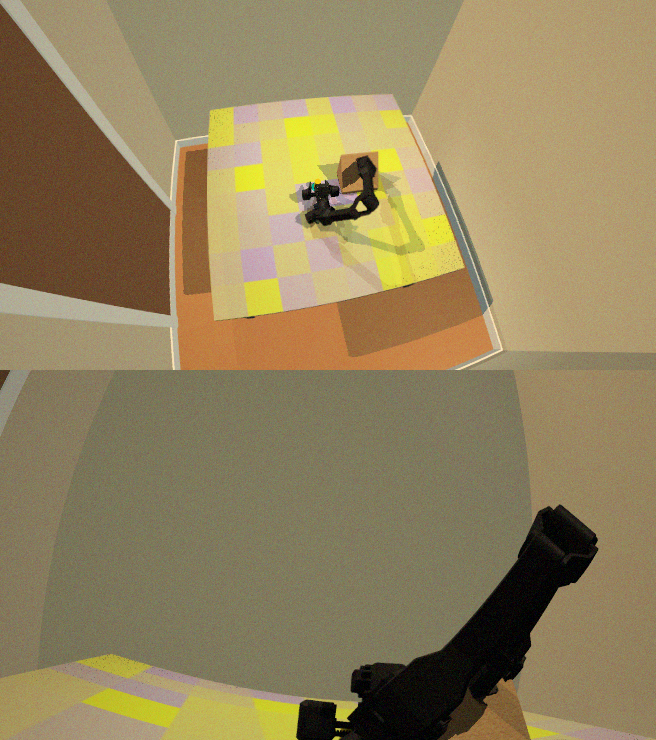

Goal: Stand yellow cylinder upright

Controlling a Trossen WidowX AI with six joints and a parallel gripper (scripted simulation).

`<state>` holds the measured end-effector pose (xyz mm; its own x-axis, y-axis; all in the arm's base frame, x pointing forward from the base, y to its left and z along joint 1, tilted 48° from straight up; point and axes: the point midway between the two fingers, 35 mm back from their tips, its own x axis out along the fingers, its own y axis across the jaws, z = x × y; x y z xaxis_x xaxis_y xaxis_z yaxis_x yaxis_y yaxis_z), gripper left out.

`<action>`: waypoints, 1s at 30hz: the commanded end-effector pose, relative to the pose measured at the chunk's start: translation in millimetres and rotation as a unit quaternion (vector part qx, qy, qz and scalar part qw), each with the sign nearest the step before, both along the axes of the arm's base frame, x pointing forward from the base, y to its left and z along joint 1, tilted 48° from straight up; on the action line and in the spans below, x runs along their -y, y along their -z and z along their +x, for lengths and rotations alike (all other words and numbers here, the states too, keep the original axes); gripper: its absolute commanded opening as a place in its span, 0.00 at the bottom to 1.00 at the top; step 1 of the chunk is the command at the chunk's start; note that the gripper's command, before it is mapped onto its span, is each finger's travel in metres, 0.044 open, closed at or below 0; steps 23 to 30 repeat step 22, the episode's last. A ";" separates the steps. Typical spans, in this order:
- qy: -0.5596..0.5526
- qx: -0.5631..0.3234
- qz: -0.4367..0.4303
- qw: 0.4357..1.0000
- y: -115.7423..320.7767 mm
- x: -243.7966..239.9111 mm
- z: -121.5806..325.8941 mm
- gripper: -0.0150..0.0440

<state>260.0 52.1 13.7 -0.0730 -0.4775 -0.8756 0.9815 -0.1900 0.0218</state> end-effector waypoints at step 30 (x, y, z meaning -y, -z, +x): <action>-0.001 -0.089 0.098 0.991 -40.7 71.6 -27.6 0.93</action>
